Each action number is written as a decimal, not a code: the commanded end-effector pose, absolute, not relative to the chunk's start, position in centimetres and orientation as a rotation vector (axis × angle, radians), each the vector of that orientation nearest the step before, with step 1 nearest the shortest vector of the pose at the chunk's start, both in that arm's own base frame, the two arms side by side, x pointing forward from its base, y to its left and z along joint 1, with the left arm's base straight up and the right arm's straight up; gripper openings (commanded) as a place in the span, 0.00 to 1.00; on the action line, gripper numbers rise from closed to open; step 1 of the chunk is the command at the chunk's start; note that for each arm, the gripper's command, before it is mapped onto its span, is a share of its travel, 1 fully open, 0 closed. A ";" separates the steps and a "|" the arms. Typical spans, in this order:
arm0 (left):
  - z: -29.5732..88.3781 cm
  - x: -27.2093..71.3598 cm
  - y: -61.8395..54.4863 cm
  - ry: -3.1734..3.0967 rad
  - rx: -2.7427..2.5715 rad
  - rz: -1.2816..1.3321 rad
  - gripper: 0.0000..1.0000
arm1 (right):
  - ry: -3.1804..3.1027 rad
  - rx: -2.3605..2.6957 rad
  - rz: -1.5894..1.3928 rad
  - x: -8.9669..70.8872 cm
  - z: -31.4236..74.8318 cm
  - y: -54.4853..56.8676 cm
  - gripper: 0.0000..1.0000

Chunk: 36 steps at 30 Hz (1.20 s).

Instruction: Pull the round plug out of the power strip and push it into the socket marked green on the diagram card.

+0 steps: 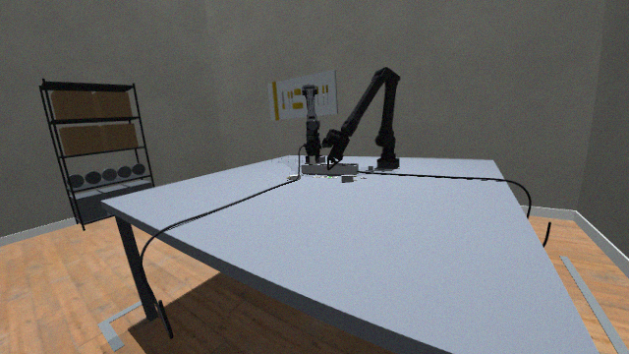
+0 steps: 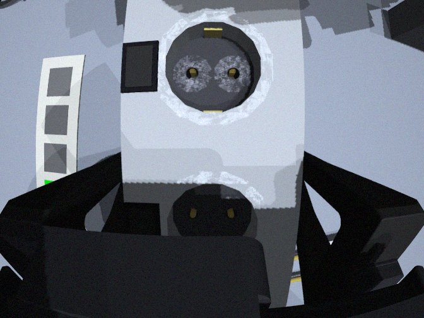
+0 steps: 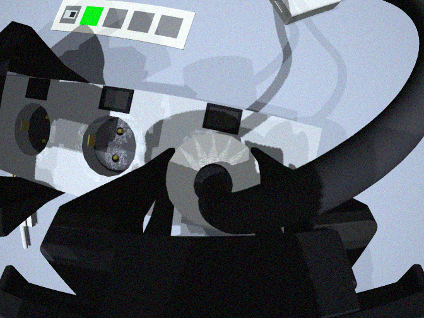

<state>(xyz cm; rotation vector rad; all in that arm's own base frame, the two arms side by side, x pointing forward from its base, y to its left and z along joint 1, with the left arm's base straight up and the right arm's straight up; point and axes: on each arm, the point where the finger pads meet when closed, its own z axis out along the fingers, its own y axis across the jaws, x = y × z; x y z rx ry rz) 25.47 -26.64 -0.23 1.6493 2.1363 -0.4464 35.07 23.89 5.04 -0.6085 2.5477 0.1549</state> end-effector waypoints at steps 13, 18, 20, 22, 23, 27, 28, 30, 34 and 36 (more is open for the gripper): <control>-2.3 24.5 -25.3 2.213 1.661 -0.434 0.73 | 2.513 -0.595 0.212 37.9 9.4 26.0 0.33; -2.3 24.5 -25.2 2.214 1.662 -0.434 0.73 | 2.441 -0.584 0.212 37.4 9.6 25.8 0.33; -2.4 24.5 -25.2 2.215 1.662 -0.433 0.73 | 2.398 -0.577 0.212 37.1 9.7 25.7 0.33; -2.4 24.4 -25.2 2.218 1.663 -0.433 0.73 | 2.374 -0.572 0.214 37.0 9.9 25.7 0.33; -2.5 24.3 -25.1 2.221 1.664 -0.433 0.73 | 2.374 -0.572 0.215 37.0 9.9 25.7 0.33; -2.5 24.3 -25.1 2.221 1.664 -0.433 0.73 | 2.441 -0.583 0.214 37.4 9.8 25.8 0.33; -2.5 24.4 -25.1 2.219 1.664 -0.433 0.73 | 2.468 -0.587 0.214 37.6 9.7 25.9 0.33; -2.4 24.4 -25.2 2.217 1.663 -0.433 0.73 | 2.513 -0.594 0.213 37.9 9.6 26.0 0.33; -2.4 24.4 -25.2 2.216 1.662 -0.433 0.73 | 2.531 -0.597 0.213 38.1 9.5 26.0 0.33; -2.3 24.5 -25.2 2.214 1.661 -0.434 0.73 | 2.526 -0.597 0.212 38.0 9.5 26.0 0.33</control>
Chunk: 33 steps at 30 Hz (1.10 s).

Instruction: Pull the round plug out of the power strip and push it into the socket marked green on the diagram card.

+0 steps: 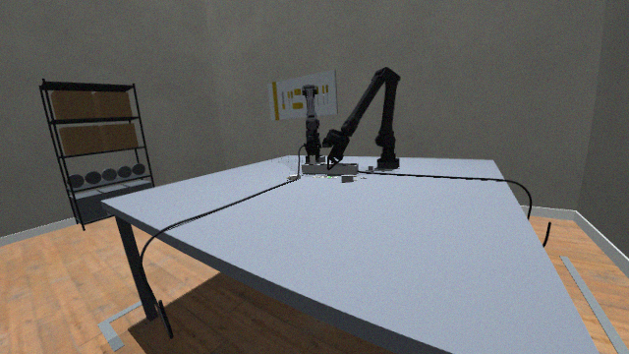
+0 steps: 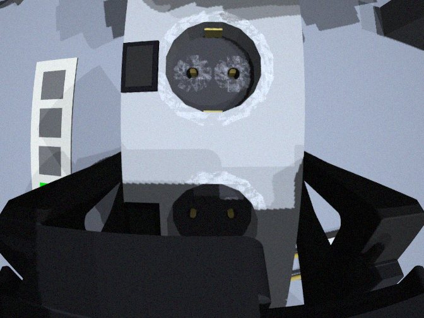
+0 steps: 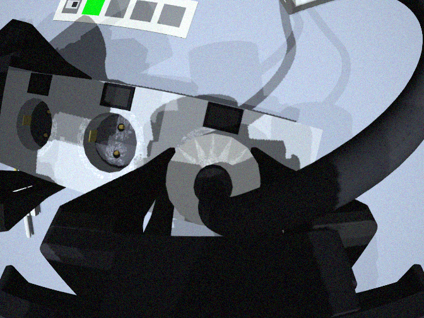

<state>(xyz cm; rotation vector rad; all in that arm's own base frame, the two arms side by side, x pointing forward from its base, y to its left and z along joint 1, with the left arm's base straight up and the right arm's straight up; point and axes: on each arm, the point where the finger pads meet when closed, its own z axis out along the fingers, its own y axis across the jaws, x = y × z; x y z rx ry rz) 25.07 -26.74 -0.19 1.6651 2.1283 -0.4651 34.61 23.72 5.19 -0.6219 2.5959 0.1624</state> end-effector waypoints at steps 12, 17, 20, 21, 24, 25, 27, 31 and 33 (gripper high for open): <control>-2.5 24.3 -25.1 2.221 1.664 -0.433 0.73 | 2.416 -0.579 0.214 37.3 9.8 25.8 0.33; -2.5 24.4 -25.1 2.219 1.663 -0.433 0.73 | 2.492 -0.591 0.213 37.8 9.6 25.9 0.33; -2.4 24.4 -25.2 2.217 1.663 -0.433 0.73 | 2.535 -0.598 0.213 38.1 9.5 26.0 0.33; -2.3 24.5 -25.2 2.214 1.662 -0.434 0.73 | 2.533 -0.598 0.212 38.1 9.5 26.0 0.33; -2.3 24.5 -25.3 2.213 1.661 -0.434 0.73 | 2.493 -0.592 0.212 37.8 9.6 25.9 0.33; -2.3 24.5 -25.2 2.214 1.661 -0.434 0.73 | 2.467 -0.588 0.212 37.6 9.7 25.9 0.33; -2.4 24.4 -25.2 2.217 1.663 -0.433 0.73 | 2.415 -0.579 0.213 37.3 9.8 25.8 0.33; -2.5 24.4 -25.1 2.219 1.663 -0.433 0.73 | 2.376 -0.573 0.214 37.0 9.9 25.7 0.33; -2.5 24.4 -25.1 2.219 1.663 -0.433 0.73 | 2.376 -0.573 0.214 37.0 9.9 25.7 0.33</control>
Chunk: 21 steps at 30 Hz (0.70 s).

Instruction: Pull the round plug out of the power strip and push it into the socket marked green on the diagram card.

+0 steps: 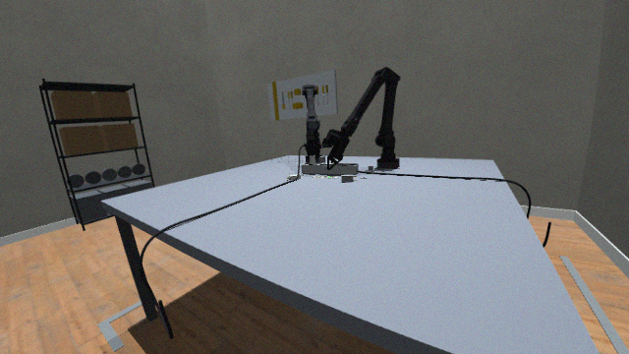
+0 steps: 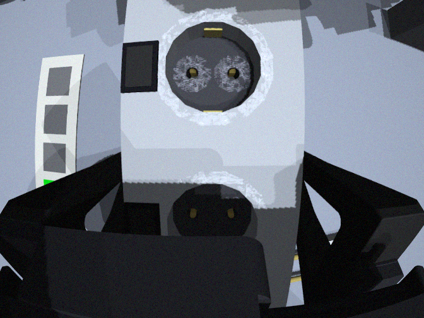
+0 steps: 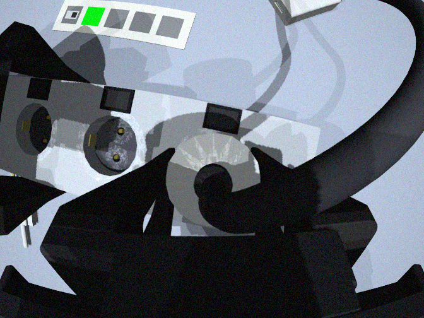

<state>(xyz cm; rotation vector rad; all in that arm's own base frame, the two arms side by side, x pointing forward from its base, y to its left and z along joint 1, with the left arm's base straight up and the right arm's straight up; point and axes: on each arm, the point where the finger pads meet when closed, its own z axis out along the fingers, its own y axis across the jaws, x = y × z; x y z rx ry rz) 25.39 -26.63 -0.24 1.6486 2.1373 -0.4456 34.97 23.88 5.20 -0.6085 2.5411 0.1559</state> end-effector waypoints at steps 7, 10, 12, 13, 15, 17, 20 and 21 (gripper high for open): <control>-2.4 24.5 -25.2 2.215 1.662 -0.433 0.73 | 2.515 -0.595 0.212 37.9 9.6 25.9 0.33; -2.3 24.5 -25.2 2.214 1.661 -0.434 0.73 | 2.533 -0.598 0.212 38.1 9.5 26.0 0.33; -2.3 24.5 -25.3 2.212 1.661 -0.434 0.73 | 2.514 -0.595 0.211 37.9 9.6 25.9 0.33; -2.3 24.5 -25.3 2.212 1.661 -0.434 0.73 | 2.494 -0.592 0.211 37.7 9.6 25.9 0.33; -2.3 24.5 -25.2 2.214 1.661 -0.434 0.73 | 2.442 -0.584 0.212 37.4 9.8 25.8 0.33; -2.3 24.5 -25.2 2.214 1.661 -0.434 0.73 | 2.442 -0.584 0.212 37.4 9.8 25.8 0.33; -2.4 24.4 -25.2 2.216 1.662 -0.433 0.73 | 2.382 -0.574 0.213 37.0 10.0 25.7 0.33; -2.4 24.4 -25.2 2.218 1.663 -0.433 0.73 | 2.375 -0.573 0.213 37.0 10.0 25.7 0.33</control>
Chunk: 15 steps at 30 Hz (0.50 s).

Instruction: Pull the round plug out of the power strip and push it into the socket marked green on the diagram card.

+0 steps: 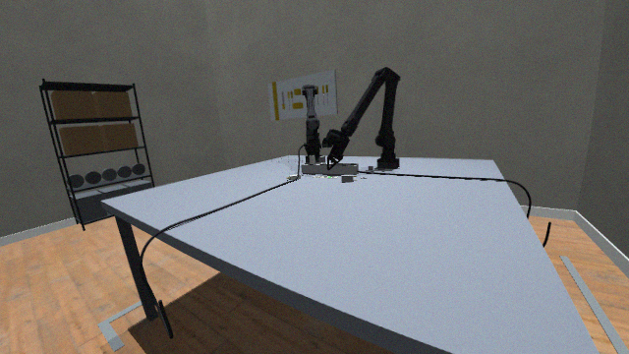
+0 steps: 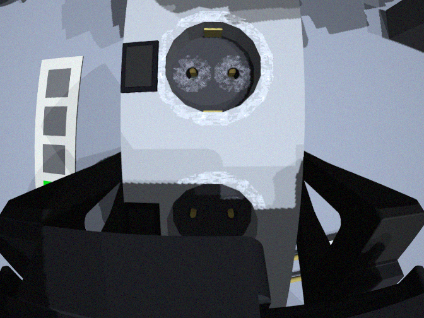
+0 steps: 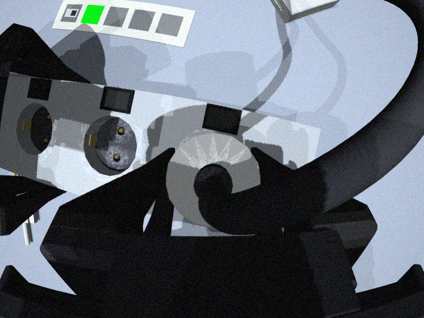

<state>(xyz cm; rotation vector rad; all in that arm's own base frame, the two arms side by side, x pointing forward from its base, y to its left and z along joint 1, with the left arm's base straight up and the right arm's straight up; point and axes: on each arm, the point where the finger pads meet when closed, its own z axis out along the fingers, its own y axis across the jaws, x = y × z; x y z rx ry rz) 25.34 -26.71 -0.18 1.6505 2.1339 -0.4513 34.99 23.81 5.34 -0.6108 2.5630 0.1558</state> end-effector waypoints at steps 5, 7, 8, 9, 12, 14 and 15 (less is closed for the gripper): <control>-2.5 24.3 -25.1 2.220 1.664 -0.433 0.73 | 2.442 -0.583 0.214 37.4 9.9 25.8 0.33; -2.4 24.4 -25.2 2.217 1.663 -0.433 0.73 | 2.494 -0.591 0.213 37.7 9.7 25.9 0.33; -2.4 24.4 -25.2 2.217 1.663 -0.433 0.73 | 2.513 -0.594 0.213 37.9 9.7 26.0 0.33; -2.4 24.4 -25.2 2.217 1.663 -0.433 0.73 | 2.526 -0.596 0.213 38.0 9.6 26.0 0.33; -2.4 24.4 -25.2 2.216 1.662 -0.433 0.73 | 2.531 -0.597 0.213 38.1 9.6 26.0 0.33; -2.3 24.5 -25.2 2.213 1.661 -0.434 0.73 | 2.527 -0.597 0.212 38.0 9.6 26.0 0.33; -2.3 24.5 -25.3 2.212 1.661 -0.434 0.73 | 2.514 -0.595 0.211 37.9 9.7 25.9 0.33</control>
